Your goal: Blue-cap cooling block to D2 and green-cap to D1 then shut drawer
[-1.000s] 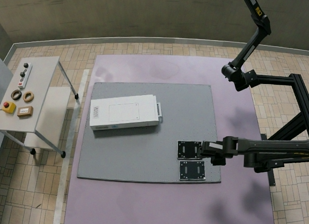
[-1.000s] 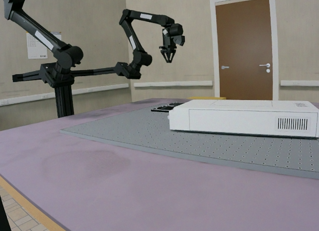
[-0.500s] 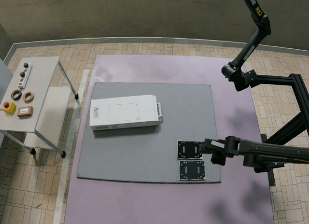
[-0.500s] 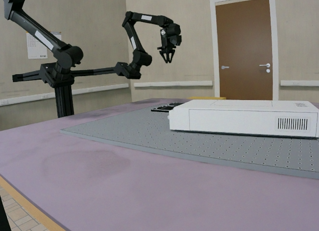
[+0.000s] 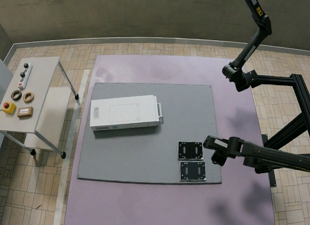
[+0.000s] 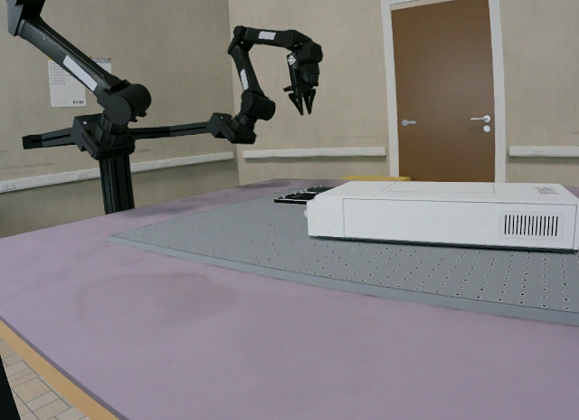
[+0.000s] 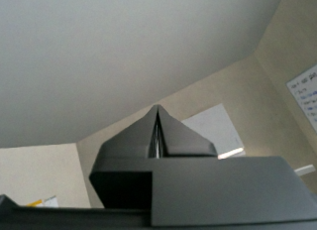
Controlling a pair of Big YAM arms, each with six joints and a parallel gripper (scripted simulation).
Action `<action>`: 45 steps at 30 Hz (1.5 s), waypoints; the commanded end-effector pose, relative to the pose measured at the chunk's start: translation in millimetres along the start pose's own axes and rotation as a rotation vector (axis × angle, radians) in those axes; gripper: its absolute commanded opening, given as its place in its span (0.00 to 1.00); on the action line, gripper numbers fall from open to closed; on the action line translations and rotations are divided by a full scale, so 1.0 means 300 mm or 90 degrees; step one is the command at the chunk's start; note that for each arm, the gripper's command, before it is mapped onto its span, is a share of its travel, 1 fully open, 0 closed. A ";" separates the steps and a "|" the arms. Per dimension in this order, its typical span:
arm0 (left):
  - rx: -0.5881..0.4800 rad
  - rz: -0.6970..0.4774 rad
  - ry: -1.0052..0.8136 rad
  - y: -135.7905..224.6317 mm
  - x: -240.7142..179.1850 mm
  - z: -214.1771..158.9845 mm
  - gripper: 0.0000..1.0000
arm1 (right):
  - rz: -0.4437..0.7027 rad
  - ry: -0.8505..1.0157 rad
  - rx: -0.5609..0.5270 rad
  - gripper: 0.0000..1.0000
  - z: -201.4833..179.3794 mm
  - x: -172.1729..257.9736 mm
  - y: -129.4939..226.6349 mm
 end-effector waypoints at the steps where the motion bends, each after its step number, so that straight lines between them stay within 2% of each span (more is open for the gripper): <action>1: -0.033 0.025 -0.110 0.016 0.016 0.007 0.28 | 0.003 0.001 -0.011 0.00 0.036 0.005 -0.004; 31: -0.071 0.108 -0.539 0.014 0.004 -0.015 0.28 | 0.003 0.001 -0.011 0.00 0.036 0.005 -0.004; 39: -0.085 0.131 -0.527 0.071 0.045 0.008 0.28 | 0.003 0.001 -0.011 0.00 0.036 0.005 -0.004; 45: -0.079 0.121 -0.532 0.060 0.044 0.014 0.28 | 0.003 0.001 -0.011 0.00 0.036 0.005 -0.004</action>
Point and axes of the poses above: on each arm, the point where the finger pads meet when closed, its own y axis back along the fingers, its own x axis across the jaws, z = x × y, the point moved 6 cm from there along y, back along the fingers, and after that the axes turned 12 degrees about -y, right-handed, at the moved point
